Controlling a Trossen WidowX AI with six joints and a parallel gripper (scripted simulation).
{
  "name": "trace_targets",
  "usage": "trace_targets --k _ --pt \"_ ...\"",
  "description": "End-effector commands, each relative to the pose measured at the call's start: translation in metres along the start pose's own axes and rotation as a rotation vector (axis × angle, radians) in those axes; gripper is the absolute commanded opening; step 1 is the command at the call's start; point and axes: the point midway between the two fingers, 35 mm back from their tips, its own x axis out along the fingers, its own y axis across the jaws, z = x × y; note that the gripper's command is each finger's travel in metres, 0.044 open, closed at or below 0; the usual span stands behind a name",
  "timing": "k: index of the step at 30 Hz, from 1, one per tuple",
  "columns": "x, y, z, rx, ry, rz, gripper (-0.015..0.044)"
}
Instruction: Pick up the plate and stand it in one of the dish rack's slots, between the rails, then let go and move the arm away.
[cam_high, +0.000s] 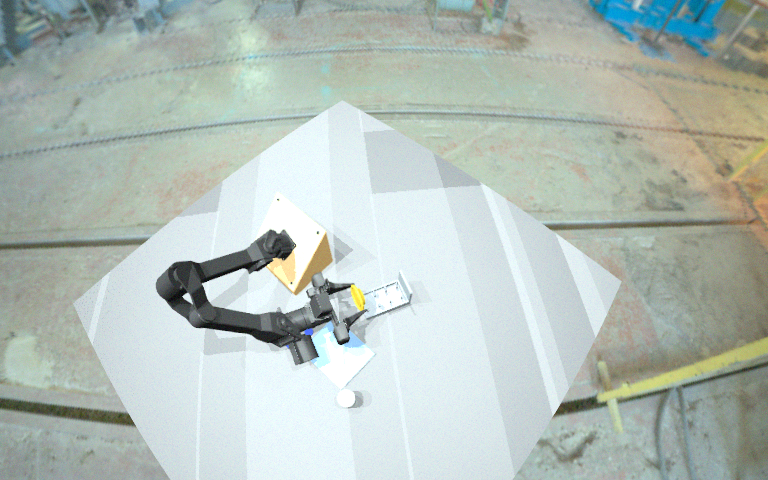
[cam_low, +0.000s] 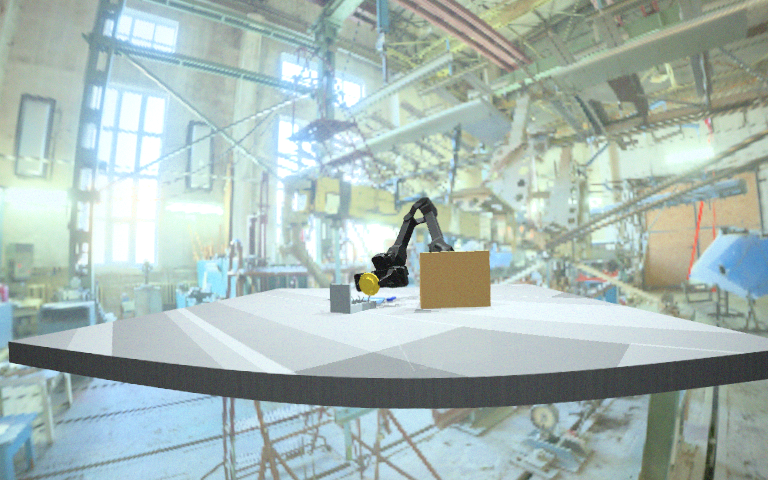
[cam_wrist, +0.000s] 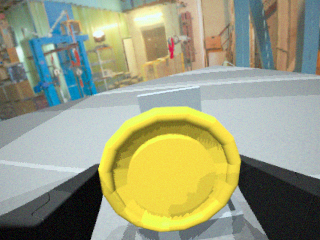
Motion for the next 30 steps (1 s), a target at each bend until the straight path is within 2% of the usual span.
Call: trace_targets --k 1,15,30 --pt "-0.006 -0.001 0.001 -0.114 -0.046 -0.064 0.0000" --pt "-0.006 -0.002 0.001 -0.117 -0.047 -0.066 0.0000" --pt "0.019 -0.007 0.005 -0.122 -0.045 -0.070 0.0000"
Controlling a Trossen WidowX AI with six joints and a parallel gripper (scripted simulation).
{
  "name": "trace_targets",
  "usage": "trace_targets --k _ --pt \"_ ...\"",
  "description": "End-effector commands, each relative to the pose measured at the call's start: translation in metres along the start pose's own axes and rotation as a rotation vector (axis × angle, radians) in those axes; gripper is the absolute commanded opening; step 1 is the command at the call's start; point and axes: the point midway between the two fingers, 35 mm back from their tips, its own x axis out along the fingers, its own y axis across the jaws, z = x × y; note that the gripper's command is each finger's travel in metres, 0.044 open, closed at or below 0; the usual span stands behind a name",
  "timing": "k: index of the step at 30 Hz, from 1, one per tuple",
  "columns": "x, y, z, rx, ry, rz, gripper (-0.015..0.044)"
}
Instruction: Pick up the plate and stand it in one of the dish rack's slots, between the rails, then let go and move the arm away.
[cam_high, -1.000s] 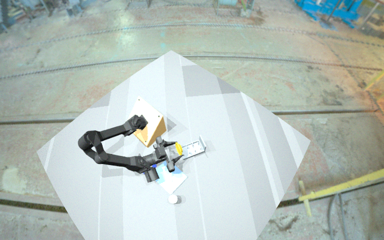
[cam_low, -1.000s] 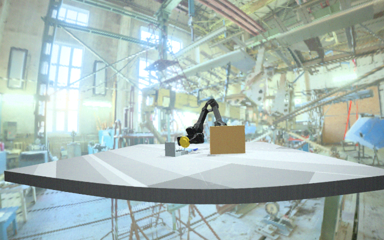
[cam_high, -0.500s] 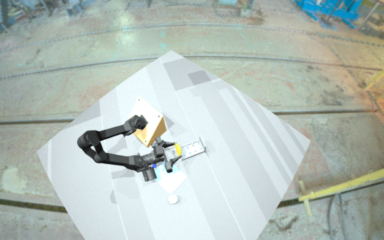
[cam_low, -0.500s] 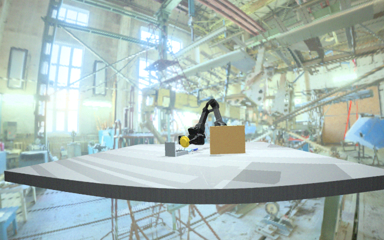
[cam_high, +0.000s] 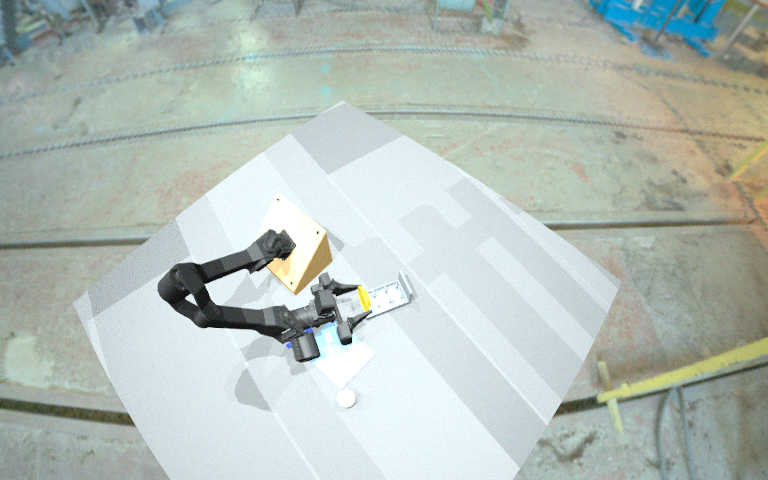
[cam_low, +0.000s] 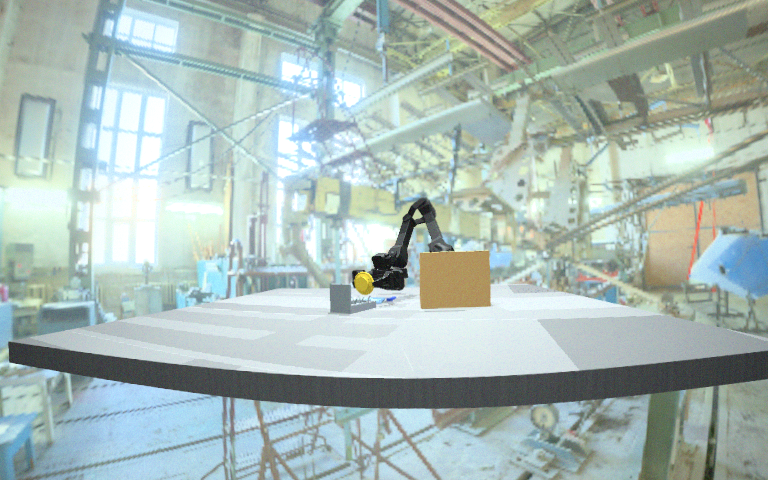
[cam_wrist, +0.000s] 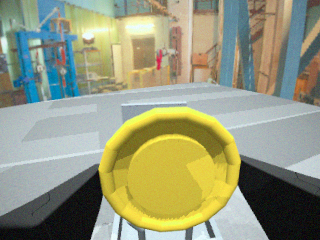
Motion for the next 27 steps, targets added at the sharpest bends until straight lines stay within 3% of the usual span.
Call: trace_targets --k 1,23,27 --pt "0.007 0.002 -0.001 0.008 -0.001 0.007 0.0000" --pt "0.025 0.003 0.001 -0.014 -0.005 -0.007 0.0000" --pt "0.027 0.004 -0.018 -0.024 -0.006 -0.014 0.0000"
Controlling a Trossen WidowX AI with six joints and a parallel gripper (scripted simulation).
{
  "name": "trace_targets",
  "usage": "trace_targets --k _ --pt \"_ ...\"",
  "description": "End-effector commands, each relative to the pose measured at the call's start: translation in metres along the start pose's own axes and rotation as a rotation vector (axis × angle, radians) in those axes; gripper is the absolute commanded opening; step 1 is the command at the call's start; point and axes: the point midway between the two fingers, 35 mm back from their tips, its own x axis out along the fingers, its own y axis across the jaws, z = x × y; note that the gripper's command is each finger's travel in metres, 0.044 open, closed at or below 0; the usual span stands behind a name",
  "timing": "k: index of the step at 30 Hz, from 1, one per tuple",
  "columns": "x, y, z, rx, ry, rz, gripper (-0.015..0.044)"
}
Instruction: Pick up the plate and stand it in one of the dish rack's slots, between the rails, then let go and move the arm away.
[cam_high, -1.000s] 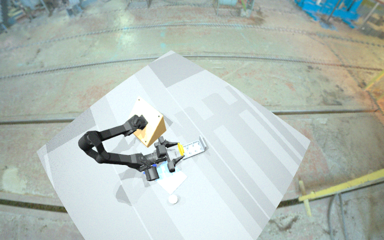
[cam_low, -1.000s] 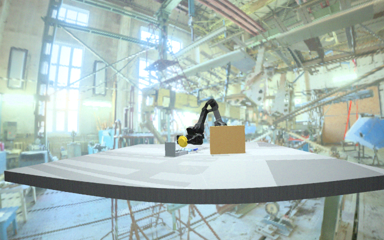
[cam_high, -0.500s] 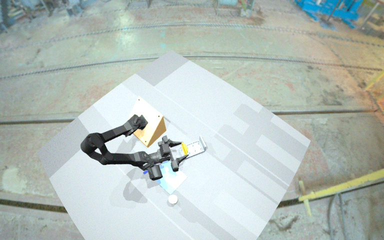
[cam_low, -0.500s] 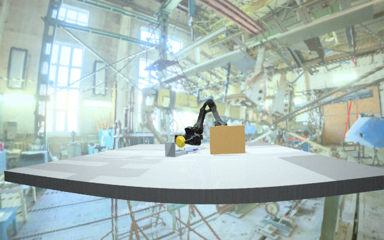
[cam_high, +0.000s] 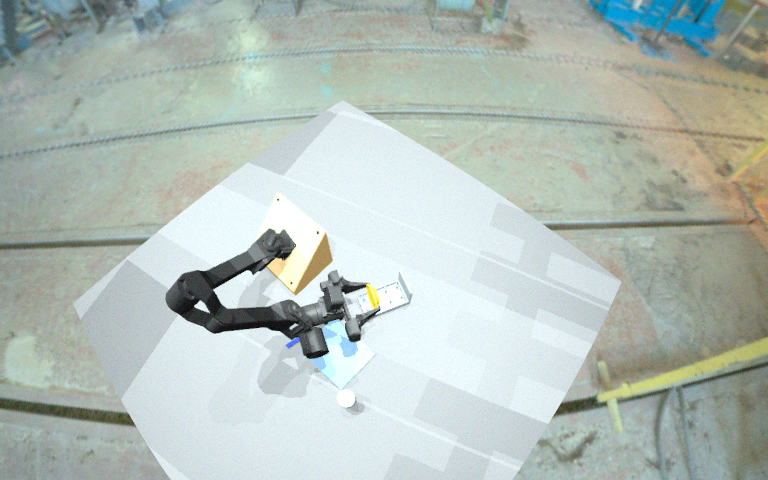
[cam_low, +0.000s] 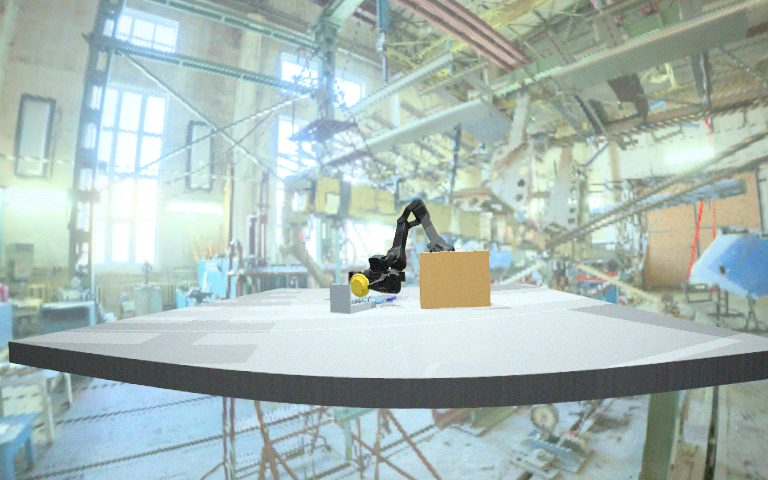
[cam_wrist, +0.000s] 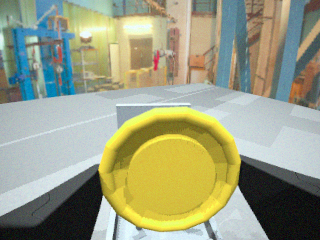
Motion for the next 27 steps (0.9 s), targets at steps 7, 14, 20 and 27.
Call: trace_targets --k 7,14,20,27 --pt "0.0012 0.0032 -0.0118 0.008 0.006 0.002 0.0000" --pt "0.0012 0.0032 -0.0118 0.008 0.006 0.002 0.0000" --pt "0.0018 0.0038 -0.0124 0.006 0.005 0.003 0.0105" --pt "0.0018 0.0038 -0.0124 0.006 0.005 0.003 0.0289"
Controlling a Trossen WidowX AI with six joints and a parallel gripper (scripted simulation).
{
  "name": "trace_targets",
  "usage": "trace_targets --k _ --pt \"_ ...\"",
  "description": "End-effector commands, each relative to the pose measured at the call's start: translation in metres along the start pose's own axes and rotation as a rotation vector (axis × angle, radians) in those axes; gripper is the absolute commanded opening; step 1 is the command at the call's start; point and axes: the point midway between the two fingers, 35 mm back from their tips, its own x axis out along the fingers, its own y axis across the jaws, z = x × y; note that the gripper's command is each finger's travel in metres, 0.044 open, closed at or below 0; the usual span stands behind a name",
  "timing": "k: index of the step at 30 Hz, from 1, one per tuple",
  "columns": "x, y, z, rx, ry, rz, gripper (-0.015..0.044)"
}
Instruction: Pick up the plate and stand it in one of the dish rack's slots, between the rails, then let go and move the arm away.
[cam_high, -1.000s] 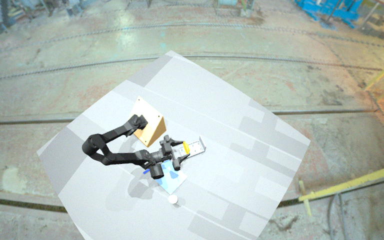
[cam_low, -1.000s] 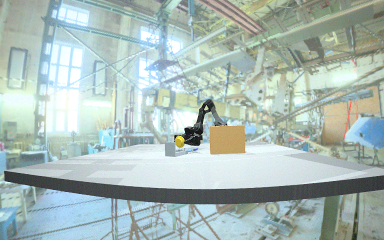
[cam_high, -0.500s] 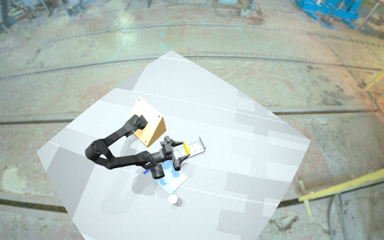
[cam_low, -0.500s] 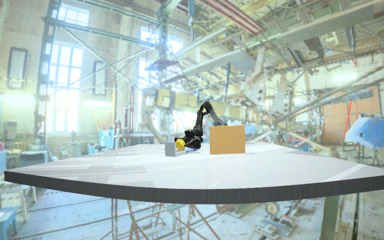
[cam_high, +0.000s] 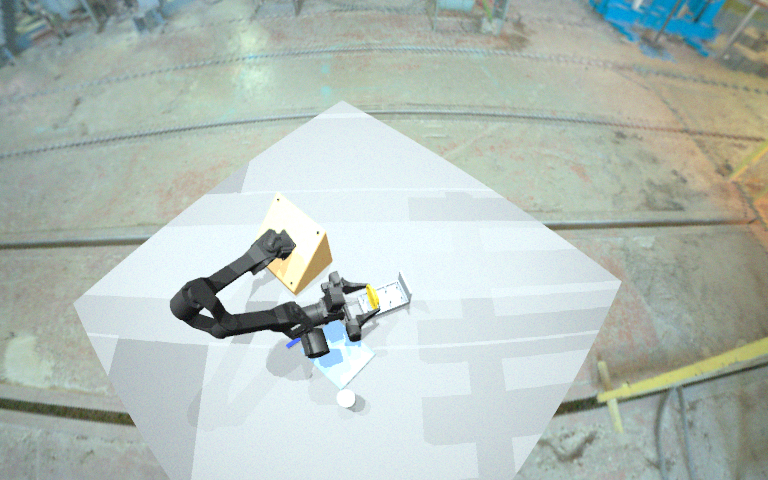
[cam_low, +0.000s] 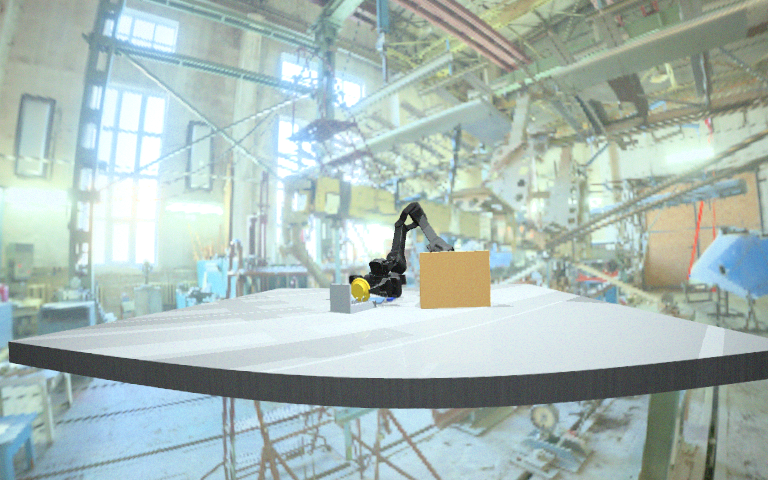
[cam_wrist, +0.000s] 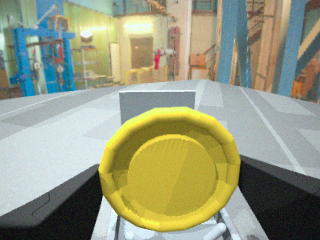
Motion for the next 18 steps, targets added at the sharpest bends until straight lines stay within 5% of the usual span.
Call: trace_targets --k 1,5,18 --pt "0.000 0.000 0.000 0.000 0.000 0.000 0.0315" --pt "0.000 0.000 0.000 0.000 0.000 0.000 0.0400" --pt "-0.001 -0.009 0.036 0.007 0.008 0.015 0.0400"
